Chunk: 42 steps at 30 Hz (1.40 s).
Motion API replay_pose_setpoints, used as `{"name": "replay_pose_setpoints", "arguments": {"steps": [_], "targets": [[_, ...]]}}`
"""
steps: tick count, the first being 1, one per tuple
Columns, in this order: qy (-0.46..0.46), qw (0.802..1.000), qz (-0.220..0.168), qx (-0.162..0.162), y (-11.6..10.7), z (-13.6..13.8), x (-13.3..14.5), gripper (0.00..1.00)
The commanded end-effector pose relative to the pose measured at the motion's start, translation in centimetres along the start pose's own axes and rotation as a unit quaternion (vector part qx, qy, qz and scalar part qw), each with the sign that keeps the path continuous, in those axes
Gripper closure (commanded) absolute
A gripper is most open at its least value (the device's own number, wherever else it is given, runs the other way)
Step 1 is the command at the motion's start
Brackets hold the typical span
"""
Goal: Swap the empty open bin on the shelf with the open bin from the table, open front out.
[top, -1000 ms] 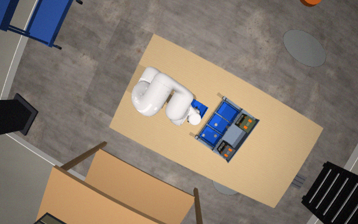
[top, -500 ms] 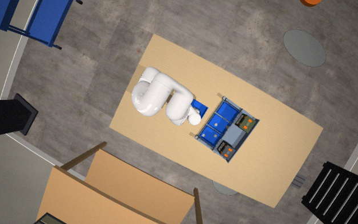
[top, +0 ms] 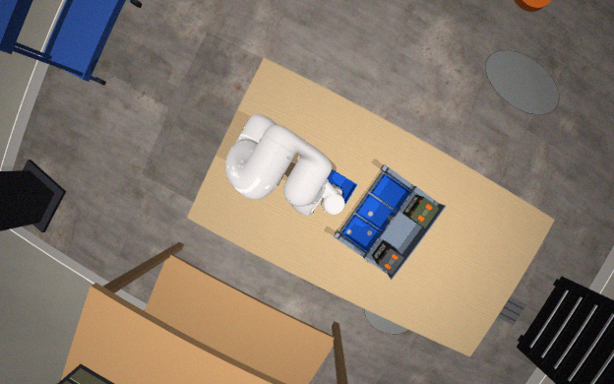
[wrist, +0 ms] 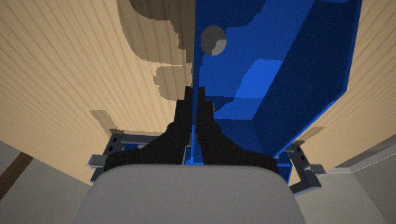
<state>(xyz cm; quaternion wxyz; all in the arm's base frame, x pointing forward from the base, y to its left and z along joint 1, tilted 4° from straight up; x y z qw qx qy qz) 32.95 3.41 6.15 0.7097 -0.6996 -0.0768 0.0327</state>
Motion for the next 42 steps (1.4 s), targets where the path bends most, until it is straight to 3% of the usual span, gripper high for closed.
{"name": "replay_pose_setpoints", "arguments": {"steps": [1,23,42], "targets": [[0.000,1.000,-0.001,0.000,-0.1,0.0,0.1,1.00],[0.000,1.000,-0.001,0.000,-0.5,0.0,0.1,1.00],[0.000,1.000,-0.001,0.000,-4.5,0.0,0.1,1.00]]}}
Point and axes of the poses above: the point where the finger pads meet when closed, its own y axis out along the fingers, its own z axis across the jaws, x = y × z, the point moved 8 cm from there along -y, back along the fingers, and after that the axes turned 2 degrees about -y, right-handed, at the moved point
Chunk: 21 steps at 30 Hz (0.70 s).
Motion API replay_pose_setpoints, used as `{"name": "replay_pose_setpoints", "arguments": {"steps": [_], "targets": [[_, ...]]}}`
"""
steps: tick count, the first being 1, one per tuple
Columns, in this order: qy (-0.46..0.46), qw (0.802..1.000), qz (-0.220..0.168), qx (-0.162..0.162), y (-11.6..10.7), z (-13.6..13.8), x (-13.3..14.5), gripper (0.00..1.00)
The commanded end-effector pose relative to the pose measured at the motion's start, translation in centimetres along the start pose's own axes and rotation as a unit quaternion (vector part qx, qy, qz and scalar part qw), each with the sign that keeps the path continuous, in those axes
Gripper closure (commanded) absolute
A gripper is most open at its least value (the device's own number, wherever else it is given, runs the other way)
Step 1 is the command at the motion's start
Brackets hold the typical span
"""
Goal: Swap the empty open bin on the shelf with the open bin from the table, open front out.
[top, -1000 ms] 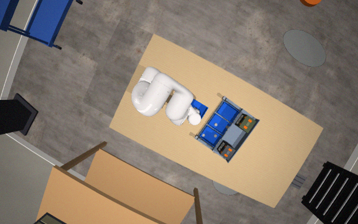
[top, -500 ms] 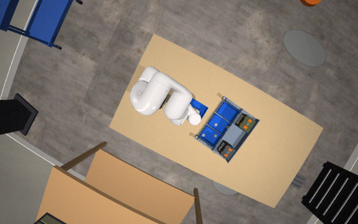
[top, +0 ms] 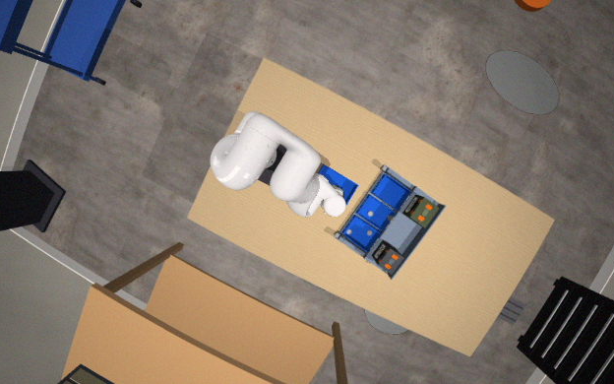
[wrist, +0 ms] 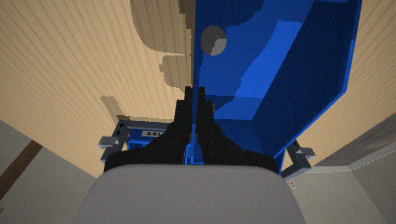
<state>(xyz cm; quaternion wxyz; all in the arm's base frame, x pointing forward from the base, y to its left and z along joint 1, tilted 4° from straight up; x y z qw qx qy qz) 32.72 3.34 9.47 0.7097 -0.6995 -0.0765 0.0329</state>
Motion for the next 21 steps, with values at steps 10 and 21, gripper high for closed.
{"name": "replay_pose_setpoints", "arguments": {"steps": [10,21], "targets": [[0.000,1.000,-0.002,0.000,-3.8,0.0,0.1,1.00],[0.000,1.000,-0.002,0.000,-5.2,0.0,0.1,1.00]]}}
Point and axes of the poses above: the point where the finger pads meet when closed, its own y axis out along the fingers, its own z axis across the jaws, x = y × z, the point moved 8 cm from there along -y, back along the fingers, and after that the axes turned 2 degrees about -y, right-handed, at the moved point
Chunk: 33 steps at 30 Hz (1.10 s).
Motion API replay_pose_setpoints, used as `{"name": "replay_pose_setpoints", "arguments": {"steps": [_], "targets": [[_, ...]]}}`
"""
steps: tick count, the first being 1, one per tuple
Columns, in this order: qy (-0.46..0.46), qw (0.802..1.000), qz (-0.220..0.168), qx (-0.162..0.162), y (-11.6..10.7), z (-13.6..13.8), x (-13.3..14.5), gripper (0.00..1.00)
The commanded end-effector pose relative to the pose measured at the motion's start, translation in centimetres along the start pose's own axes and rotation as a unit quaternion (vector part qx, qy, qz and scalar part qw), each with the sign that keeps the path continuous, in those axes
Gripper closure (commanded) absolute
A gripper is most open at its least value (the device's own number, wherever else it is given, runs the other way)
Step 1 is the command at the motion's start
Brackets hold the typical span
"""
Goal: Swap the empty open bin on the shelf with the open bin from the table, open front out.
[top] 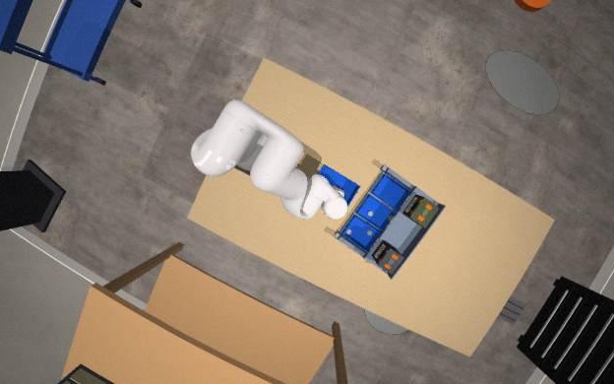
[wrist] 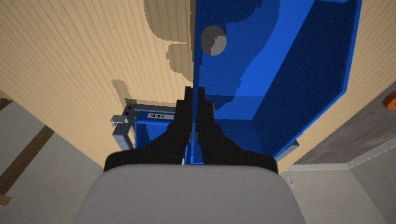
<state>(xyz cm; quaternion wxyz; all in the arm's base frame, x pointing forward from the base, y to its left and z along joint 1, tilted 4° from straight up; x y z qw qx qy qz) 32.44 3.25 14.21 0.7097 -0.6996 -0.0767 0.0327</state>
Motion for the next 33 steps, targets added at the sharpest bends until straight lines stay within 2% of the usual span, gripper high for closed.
{"name": "replay_pose_setpoints", "arguments": {"steps": [1,19,33], "targets": [[0.000,1.000,-0.002,0.000,-0.5,0.0,0.1,1.00],[0.001,1.000,-0.002,0.000,-0.6,0.0,0.1,1.00],[0.033,0.999,-0.002,0.000,-0.7,-2.0,2.0,1.00]]}}
Point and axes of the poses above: the point where the finger pads meet when closed, its own y axis out along the fingers, its own z axis across the jaws, x = y × z, the point moved 8 cm from there along -y, back along the fingers, and after that the axes turned 2 degrees about -y, right-handed, at the moved point
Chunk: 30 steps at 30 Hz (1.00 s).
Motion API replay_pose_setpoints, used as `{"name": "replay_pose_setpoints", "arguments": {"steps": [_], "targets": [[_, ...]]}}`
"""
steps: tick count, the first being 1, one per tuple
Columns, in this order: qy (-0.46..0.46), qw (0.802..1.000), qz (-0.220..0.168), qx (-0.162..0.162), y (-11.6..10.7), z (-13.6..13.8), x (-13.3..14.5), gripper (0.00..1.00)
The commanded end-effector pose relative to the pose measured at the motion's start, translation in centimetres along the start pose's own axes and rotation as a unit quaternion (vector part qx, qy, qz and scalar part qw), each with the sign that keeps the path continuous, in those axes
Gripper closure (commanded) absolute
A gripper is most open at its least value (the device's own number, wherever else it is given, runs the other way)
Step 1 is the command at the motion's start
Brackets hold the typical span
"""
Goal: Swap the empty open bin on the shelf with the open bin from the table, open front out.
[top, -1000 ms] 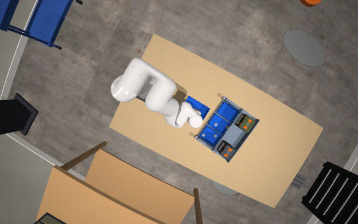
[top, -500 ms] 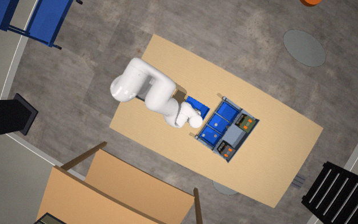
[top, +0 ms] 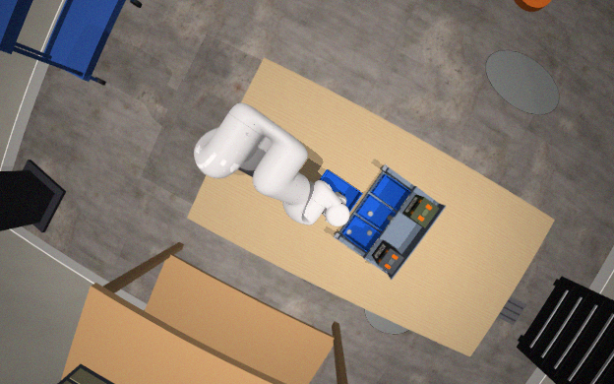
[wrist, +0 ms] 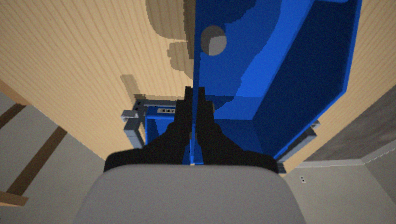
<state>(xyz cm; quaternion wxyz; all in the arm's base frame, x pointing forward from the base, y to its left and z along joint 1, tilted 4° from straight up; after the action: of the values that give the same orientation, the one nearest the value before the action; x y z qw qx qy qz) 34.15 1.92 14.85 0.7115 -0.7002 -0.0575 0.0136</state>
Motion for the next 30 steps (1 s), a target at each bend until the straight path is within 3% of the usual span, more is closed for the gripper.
{"name": "replay_pose_setpoints", "arguments": {"steps": [1,18,30], "targets": [[0.006,1.000,-0.001,0.000,-0.1,-0.4,0.5,1.00],[0.006,1.000,-0.001,0.000,0.1,-0.4,0.5,1.00],[0.006,1.000,-0.001,0.000,1.7,-0.4,0.5,1.00]]}}
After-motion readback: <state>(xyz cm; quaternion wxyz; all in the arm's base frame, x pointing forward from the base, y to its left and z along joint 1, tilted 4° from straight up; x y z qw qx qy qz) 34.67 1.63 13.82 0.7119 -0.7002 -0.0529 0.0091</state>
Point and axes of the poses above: the point where the finger pads meet when closed, its own y axis out along the fingers, its own z axis across the jaws, x = y × z, the point moved 8 cm from there along -y, back along the fingers, and after that the axes turned 2 degrees about -y, right-handed, at the moved point
